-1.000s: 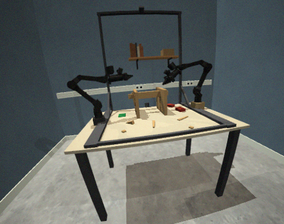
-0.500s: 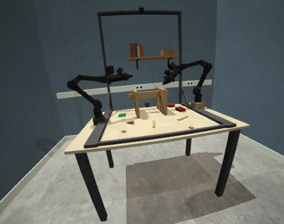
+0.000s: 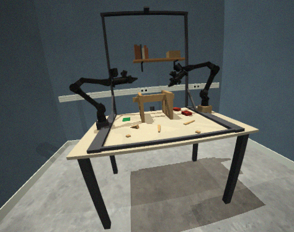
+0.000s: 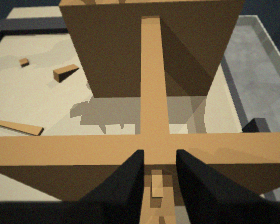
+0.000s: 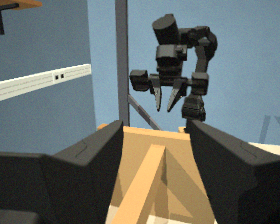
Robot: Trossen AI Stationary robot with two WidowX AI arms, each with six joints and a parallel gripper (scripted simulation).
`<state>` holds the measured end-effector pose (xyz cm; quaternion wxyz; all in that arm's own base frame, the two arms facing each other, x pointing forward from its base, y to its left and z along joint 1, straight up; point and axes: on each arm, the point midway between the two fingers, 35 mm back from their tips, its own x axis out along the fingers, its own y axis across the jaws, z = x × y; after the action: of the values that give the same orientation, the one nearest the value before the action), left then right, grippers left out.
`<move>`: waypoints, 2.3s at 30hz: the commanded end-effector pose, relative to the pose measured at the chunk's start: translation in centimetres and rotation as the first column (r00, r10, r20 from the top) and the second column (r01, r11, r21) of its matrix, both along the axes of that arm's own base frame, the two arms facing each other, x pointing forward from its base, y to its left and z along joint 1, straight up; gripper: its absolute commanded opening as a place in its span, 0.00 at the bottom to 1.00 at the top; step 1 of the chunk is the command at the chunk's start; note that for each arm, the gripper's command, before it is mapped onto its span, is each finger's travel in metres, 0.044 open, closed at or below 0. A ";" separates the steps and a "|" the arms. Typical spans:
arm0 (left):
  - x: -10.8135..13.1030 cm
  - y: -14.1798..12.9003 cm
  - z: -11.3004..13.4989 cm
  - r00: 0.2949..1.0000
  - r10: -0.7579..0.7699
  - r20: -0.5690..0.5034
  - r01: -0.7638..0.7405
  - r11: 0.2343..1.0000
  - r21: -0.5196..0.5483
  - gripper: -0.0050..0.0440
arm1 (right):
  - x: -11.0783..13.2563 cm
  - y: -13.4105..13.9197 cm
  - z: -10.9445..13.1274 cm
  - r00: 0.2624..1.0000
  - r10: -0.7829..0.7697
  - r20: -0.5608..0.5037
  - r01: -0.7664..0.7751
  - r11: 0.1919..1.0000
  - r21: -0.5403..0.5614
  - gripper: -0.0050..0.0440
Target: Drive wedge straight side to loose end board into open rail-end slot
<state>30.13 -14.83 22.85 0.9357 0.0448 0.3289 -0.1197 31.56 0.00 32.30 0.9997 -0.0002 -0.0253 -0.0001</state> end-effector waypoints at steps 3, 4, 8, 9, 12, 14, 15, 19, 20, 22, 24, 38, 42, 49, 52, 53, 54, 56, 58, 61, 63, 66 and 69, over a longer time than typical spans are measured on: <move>0.2 -0.3 3.8 0.999 -0.004 0.035 0.004 1.000 -0.018 0.29 | -0.1 0.0 1.2 1.000 0.003 0.024 -0.003 1.000 0.004 0.48; 0.2 -0.2 4.1 0.999 -0.004 0.033 0.004 1.000 -0.016 0.29 | -0.1 0.0 1.2 1.000 0.003 0.024 -0.003 1.000 0.004 0.48; 0.2 -0.2 5.3 1.000 -0.004 0.030 0.004 1.000 -0.015 0.29 | -0.1 0.0 1.2 1.000 0.003 0.024 -0.003 1.000 0.004 0.48; 0.2 -0.2 5.7 1.000 -0.004 0.031 0.004 1.000 -0.015 0.29 | -0.1 0.0 1.2 1.000 0.003 0.024 -0.003 1.000 0.004 0.48; 0.2 -0.2 7.0 1.000 -0.004 0.027 0.004 1.000 -0.013 0.29 | -0.1 0.0 1.2 1.000 0.003 0.024 -0.003 1.000 0.004 0.48; 0.1 -0.2 6.7 1.000 -0.004 0.022 0.004 1.000 -0.010 0.29 | -0.1 0.0 1.2 1.000 0.003 0.024 -0.003 1.000 0.004 0.48; 0.1 -0.2 6.7 1.000 -0.004 0.022 0.004 1.000 -0.010 0.29 | -0.1 0.0 1.2 1.000 0.003 0.024 -0.003 1.000 0.004 0.48; 0.1 -0.2 7.6 1.000 -0.004 0.024 0.004 1.000 -0.011 0.29 | -0.1 0.0 1.2 1.000 0.003 0.024 -0.003 1.000 0.004 0.48; 0.0 -0.1 7.5 1.000 -0.004 0.021 0.004 1.000 -0.009 0.29 | -0.1 0.0 1.2 1.000 0.003 0.024 -0.003 1.000 0.004 0.48; 0.2 -0.2 7.6 1.000 -0.004 0.021 0.004 1.000 -0.009 0.29 | -0.1 0.0 1.2 1.000 0.003 0.024 -0.003 1.000 0.004 0.48; 0.1 -0.2 7.5 1.000 -0.004 0.020 0.004 1.000 -0.009 0.29 | -0.1 0.0 1.2 1.000 0.003 0.024 -0.003 1.000 0.004 0.48; 0.1 -0.2 7.5 1.000 -0.004 0.020 0.004 1.000 -0.009 0.29 | -0.1 0.0 1.2 1.000 0.003 0.024 -0.003 1.000 0.004 0.48; 0.1 -0.2 7.5 1.000 -0.004 0.020 0.004 1.000 -0.009 0.29 | -0.1 0.0 1.2 1.000 0.003 0.024 -0.003 1.000 0.004 0.48; 0.1 -0.2 7.5 1.000 -0.004 0.020 0.004 1.000 -0.009 0.10 | -0.1 0.0 1.2 1.000 0.003 0.024 -0.003 1.000 0.004 0.48; 0.1 -0.2 7.5 1.000 -0.004 0.020 0.004 1.000 -0.009 0.10 | -0.1 0.0 1.2 1.000 0.003 0.024 -0.003 1.000 0.004 0.48; 0.1 -0.2 7.5 1.000 -0.004 0.020 0.004 1.000 -0.009 0.10 | -0.1 0.0 1.2 1.000 0.003 0.024 -0.003 1.000 0.004 0.48; 0.1 -0.2 7.5 1.000 -0.004 0.020 0.004 1.000 -0.009 0.10 | -0.1 0.0 1.2 1.000 0.003 0.024 -0.003 1.000 0.004 0.48; 0.1 -0.2 7.5 1.000 -0.004 0.020 0.004 1.000 -0.009 0.10 | -0.1 0.0 1.2 1.000 0.003 0.024 -0.003 1.000 0.004 0.48; 0.1 -0.2 7.5 1.000 -0.004 0.020 0.004 1.000 -0.009 0.10 | -0.1 0.0 1.2 1.000 0.003 0.024 -0.003 1.000 0.004 0.48; 0.1 -0.2 7.5 1.000 -0.004 0.020 0.004 1.000 -0.009 0.10 | -0.1 0.0 1.2 1.000 0.003 0.024 -0.003 1.000 0.004 0.48; 0.5 -0.2 7.3 0.999 -0.042 0.003 0.042 0.999 0.032 0.10 | -0.1 0.0 1.2 1.000 0.003 0.024 -0.003 1.000 0.004 0.48; 0.7 -0.2 6.7 0.995 -0.095 -0.028 0.097 0.992 0.084 0.10 | -0.1 0.0 1.2 1.000 0.003 0.024 -0.003 1.000 0.004 0.48; 0.9 -0.3 6.1 0.984 -0.166 -0.069 0.174 0.974 0.145 0.09 | -0.1 0.0 1.2 1.000 0.003 0.024 -0.003 1.000 0.004 0.48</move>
<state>30.71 -15.08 28.74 0.9171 0.1088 0.3509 -0.1547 31.56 0.00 32.30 0.9997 -0.0002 -0.0253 -0.0001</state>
